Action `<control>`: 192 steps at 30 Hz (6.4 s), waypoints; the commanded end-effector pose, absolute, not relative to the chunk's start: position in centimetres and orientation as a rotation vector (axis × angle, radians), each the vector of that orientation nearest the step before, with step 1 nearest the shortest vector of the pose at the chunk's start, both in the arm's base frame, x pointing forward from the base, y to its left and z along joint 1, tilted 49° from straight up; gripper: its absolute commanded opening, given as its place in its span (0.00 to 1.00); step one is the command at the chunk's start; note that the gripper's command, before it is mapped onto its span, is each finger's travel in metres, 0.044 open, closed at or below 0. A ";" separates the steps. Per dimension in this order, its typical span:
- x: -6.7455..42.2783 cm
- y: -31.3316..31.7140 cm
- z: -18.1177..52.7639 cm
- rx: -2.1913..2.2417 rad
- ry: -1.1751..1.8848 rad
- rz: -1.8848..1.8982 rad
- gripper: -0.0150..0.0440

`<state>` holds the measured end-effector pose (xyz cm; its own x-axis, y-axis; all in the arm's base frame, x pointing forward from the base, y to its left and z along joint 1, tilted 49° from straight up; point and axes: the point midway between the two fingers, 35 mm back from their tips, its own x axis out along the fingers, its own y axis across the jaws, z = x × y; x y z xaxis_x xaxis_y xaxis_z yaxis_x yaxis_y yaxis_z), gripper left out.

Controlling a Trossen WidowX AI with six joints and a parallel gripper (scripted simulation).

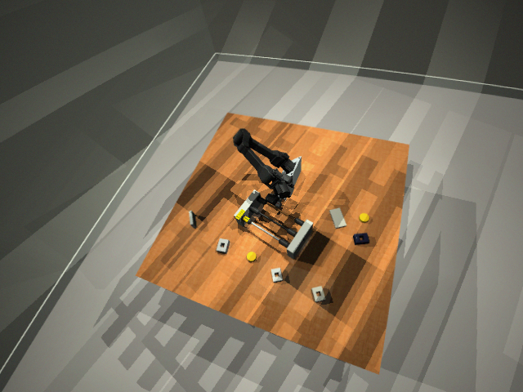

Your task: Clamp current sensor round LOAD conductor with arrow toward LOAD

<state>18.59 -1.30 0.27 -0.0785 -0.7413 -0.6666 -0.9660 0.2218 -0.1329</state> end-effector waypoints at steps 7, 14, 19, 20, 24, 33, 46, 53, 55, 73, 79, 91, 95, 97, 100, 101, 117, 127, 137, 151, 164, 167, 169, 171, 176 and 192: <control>19.6 2.6 3.3 -1.570 1.859 0.464 0.25; 19.9 5.0 5.5 -1.573 1.862 0.460 0.25; 19.9 6.0 6.8 -1.576 1.865 0.457 0.25; 20.0 6.0 6.8 -1.572 1.864 0.450 0.25; 20.5 6.0 6.7 -1.513 1.846 0.358 0.25; 22.7 6.0 6.7 -1.267 1.754 0.021 0.25; 25.8 5.7 6.7 -0.878 1.559 -0.409 0.25; 27.5 5.4 6.8 -0.658 1.428 -0.611 0.25; 28.0 5.3 6.9 -0.594 1.387 -0.665 0.25; 32.2 4.0 7.4 -0.004 0.964 -1.079 0.25; 33.6 3.4 7.7 0.197 0.802 -1.186 0.25; 36.2 2.1 8.4 0.598 0.446 -1.351 0.25; 37.1 1.6 8.6 0.731 0.319 -1.391 0.25; 37.3 1.4 8.7 0.775 0.276 -1.402 0.25; 37.4 1.3 8.7 0.780 0.271 -1.403 0.25; 37.4 1.3 8.7 0.780 0.271 -1.403 0.25; 38.0 -0.5 7.2 0.782 0.272 -1.403 0.25; 38.3 -1.8 6.2 0.781 0.271 -1.403 0.25; 38.3 -2.8 5.5 0.787 0.272 -1.411 0.25; 38.3 -2.8 5.5 0.787 0.272 -1.411 0.25; 38.3 -2.8 5.5 0.787 0.272 -1.411 0.25; 38.3 -2.8 5.5 0.787 0.272 -1.411 0.25; 38.3 -2.8 5.5 0.787 0.272 -1.411 0.25; 38.3 -2.8 5.5 0.787 0.272 -1.411 0.25; 38.3 -2.8 5.5 0.787 0.272 -1.411 0.25; 39.1 -3.0 5.5 0.782 0.313 -1.488 0.25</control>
